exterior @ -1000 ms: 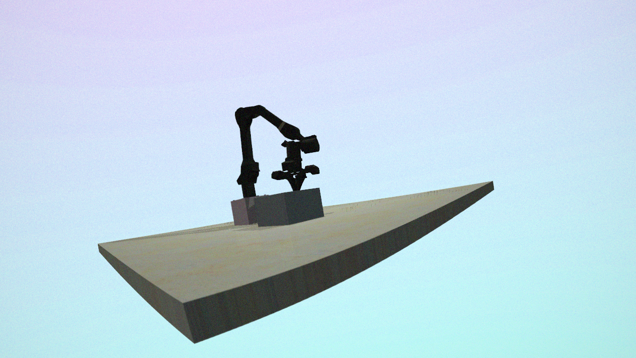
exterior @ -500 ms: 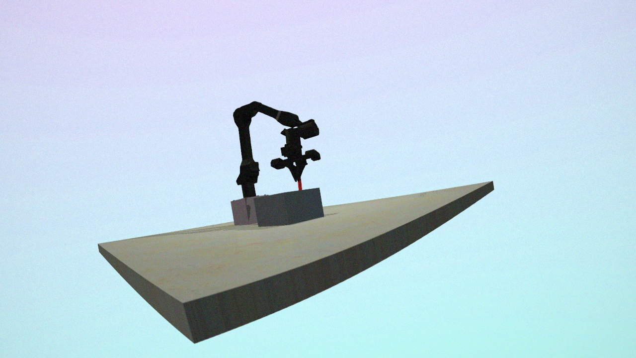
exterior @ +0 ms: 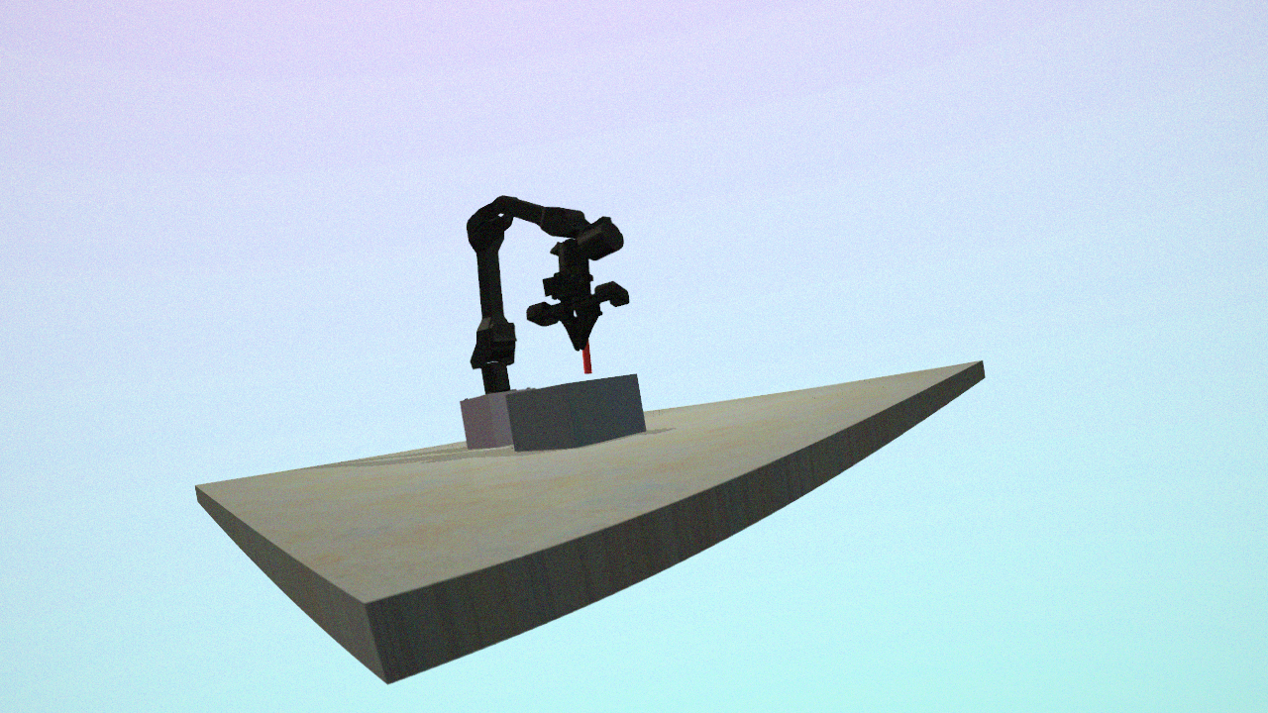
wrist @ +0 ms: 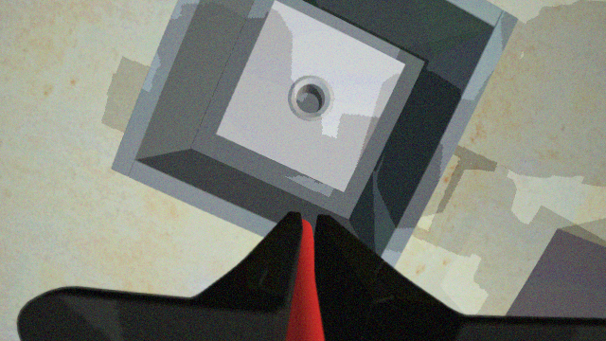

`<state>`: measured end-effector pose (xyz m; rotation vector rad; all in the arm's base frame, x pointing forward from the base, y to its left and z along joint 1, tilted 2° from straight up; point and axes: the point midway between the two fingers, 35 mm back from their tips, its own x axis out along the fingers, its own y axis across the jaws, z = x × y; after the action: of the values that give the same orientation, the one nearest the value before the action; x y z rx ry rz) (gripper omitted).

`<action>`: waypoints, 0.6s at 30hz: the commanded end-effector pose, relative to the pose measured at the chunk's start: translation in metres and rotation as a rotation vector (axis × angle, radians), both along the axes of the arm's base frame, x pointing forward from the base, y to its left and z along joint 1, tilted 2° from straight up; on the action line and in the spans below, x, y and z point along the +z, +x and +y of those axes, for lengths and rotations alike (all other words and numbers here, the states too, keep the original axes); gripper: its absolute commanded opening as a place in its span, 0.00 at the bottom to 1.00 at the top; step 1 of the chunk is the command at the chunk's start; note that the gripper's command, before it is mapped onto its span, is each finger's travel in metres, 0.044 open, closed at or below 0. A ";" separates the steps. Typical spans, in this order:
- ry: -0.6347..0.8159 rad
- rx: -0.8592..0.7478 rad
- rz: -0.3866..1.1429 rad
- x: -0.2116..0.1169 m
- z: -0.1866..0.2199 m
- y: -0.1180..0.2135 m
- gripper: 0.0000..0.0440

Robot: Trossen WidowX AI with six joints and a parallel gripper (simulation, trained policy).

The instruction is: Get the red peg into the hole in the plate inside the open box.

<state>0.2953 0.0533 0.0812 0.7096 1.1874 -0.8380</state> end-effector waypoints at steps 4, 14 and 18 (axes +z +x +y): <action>0.010 -0.031 -0.001 -0.001 -0.020 0.017 0.00; 0.033 -0.088 0.026 -0.018 -0.052 0.036 0.00; 0.045 -0.100 0.046 -0.032 -0.060 0.039 0.00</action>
<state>0.3310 -0.0045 0.0541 0.7933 1.2130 -0.9219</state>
